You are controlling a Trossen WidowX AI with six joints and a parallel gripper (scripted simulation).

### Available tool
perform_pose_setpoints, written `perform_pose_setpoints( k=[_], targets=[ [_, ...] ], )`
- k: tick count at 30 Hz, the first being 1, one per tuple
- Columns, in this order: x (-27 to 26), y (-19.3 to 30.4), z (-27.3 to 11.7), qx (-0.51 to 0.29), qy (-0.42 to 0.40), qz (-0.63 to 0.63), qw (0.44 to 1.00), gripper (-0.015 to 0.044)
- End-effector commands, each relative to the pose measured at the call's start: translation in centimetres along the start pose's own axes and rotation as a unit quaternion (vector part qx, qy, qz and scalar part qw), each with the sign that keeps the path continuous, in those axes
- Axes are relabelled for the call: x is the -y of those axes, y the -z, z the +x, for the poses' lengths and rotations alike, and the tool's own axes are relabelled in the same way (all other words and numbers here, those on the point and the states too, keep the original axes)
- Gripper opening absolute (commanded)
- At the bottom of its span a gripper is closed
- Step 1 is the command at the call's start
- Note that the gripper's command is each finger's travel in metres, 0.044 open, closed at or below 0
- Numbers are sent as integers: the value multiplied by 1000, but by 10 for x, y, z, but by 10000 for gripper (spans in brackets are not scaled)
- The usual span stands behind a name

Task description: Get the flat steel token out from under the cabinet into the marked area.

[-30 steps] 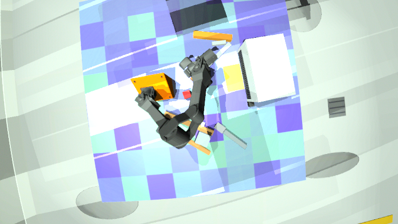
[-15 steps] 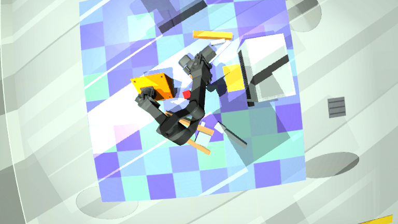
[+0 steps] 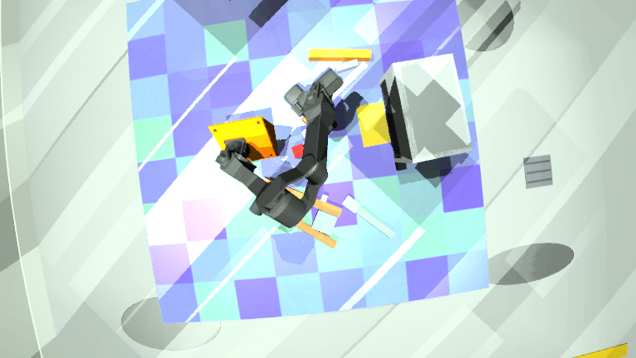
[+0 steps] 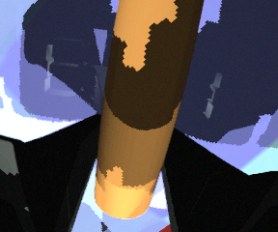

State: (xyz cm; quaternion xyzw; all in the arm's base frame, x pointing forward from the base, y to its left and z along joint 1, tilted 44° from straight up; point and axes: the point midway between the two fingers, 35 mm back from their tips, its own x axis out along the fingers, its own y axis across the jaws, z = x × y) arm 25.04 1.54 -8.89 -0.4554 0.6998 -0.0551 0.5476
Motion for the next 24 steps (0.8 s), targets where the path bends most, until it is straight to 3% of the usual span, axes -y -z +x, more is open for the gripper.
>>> perform_pose_setpoints(
  k=[1,24],
  targets=[
    [-4,-2,-2,3,-3,-5,1000,0],
    [-27,-4,-2,3,-3,-5,1000,0]
  ],
)
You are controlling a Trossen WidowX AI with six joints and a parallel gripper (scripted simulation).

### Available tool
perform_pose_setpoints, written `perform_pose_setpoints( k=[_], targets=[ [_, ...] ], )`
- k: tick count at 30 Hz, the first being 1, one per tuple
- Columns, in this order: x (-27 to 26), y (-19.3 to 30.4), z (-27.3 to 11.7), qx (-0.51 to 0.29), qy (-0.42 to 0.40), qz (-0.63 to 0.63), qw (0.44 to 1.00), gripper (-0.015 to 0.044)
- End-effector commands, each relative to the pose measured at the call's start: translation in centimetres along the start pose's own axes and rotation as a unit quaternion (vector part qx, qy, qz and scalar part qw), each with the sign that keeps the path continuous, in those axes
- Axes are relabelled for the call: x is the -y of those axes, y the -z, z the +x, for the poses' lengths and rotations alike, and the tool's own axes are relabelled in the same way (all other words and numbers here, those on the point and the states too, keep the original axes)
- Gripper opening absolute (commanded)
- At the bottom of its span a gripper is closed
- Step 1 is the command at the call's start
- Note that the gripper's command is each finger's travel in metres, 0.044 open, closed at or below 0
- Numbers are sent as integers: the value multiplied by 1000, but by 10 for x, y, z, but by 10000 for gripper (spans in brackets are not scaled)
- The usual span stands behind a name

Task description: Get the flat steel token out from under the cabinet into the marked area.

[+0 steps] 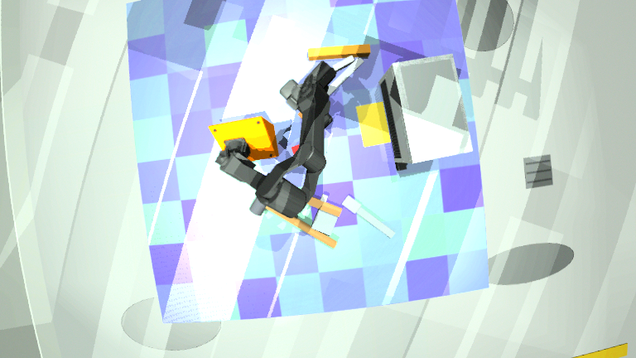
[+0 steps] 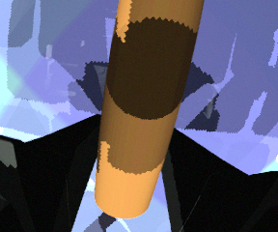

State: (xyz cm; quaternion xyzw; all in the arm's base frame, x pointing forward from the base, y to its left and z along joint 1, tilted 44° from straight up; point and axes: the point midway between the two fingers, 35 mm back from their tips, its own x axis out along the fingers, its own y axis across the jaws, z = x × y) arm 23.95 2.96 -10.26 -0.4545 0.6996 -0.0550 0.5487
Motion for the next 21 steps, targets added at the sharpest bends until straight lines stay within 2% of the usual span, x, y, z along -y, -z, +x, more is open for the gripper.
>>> perform_pose_setpoints(
  k=[1,21],
  targets=[
    [-4,-1,-2,3,-3,-6,1000,0],
    [-16,-2,-2,3,-3,-6,1000,0]
  ],
)
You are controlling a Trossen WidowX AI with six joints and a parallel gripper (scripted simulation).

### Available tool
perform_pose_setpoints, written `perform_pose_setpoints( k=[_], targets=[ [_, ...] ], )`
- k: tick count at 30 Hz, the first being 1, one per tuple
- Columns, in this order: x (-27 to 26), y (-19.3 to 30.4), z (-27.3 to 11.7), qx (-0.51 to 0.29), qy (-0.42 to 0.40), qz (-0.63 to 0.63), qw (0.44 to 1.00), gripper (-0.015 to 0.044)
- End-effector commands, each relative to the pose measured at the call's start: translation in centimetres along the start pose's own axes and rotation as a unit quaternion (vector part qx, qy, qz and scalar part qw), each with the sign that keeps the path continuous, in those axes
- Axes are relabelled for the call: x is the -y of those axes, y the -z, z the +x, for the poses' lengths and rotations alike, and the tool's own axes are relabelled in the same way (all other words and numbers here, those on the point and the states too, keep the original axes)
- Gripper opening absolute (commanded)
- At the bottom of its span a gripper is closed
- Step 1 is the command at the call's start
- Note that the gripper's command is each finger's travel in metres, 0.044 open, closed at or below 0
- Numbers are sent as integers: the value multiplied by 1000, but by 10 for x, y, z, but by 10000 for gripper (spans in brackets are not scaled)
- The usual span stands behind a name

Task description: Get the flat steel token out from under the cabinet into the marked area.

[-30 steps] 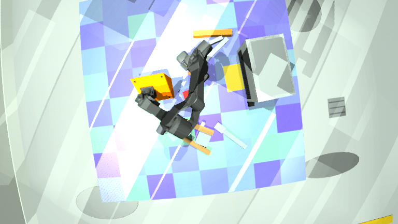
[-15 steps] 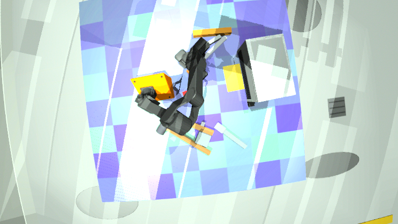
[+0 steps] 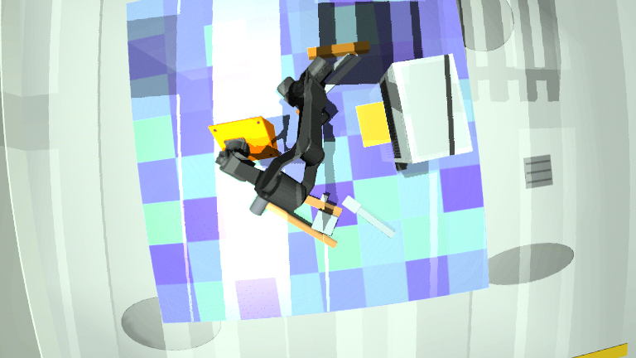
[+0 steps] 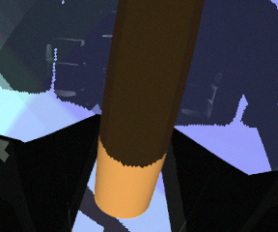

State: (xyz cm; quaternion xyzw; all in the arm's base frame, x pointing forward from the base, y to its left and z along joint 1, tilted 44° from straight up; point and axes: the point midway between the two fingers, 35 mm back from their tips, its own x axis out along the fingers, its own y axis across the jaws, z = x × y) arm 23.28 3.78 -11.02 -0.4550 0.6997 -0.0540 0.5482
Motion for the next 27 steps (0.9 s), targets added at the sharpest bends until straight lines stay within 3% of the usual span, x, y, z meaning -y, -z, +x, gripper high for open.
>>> perform_pose_setpoints(
  k=[1,27],
  targets=[
    [-4,-2,-2,3,-3,-5,1000,0],
    [-23,-2,-2,3,-3,-5,1000,0]
  ],
)
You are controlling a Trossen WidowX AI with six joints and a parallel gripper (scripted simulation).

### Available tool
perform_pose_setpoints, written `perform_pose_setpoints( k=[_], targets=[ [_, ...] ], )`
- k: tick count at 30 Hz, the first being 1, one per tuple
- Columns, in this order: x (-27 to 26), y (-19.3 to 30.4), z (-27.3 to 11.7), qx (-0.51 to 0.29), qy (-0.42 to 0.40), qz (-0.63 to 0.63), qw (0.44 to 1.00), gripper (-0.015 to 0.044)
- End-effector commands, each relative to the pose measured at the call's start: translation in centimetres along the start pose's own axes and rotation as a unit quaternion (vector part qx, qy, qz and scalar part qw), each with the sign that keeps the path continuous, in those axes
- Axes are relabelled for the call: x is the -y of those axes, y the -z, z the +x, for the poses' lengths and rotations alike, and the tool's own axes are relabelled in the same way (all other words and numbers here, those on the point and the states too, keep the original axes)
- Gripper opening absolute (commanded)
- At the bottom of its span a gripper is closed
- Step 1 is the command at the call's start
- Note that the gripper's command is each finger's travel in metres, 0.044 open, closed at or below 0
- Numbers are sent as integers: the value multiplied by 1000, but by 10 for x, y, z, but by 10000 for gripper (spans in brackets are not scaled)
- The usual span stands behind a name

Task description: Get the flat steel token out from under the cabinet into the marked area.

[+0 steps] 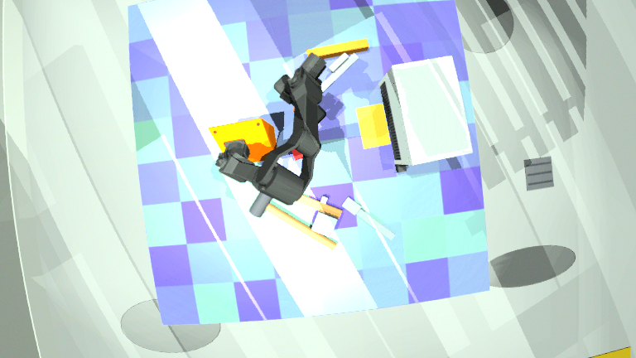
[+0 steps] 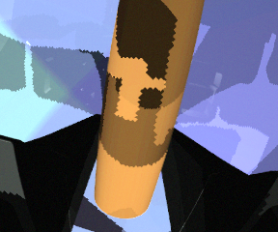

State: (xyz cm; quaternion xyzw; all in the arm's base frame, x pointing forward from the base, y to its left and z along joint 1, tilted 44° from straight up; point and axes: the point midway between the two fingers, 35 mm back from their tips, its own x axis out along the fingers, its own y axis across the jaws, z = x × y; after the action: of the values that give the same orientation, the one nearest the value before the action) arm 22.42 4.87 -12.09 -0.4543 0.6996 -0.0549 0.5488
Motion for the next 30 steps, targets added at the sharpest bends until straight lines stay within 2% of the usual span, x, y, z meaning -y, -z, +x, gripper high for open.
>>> perform_pose_setpoints(
  k=[1,30],
  targets=[
    [-6,-1,-2,3,-3,-6,1000,0],
    [-14,-1,-2,3,-4,24,1000,0]
  ],
)
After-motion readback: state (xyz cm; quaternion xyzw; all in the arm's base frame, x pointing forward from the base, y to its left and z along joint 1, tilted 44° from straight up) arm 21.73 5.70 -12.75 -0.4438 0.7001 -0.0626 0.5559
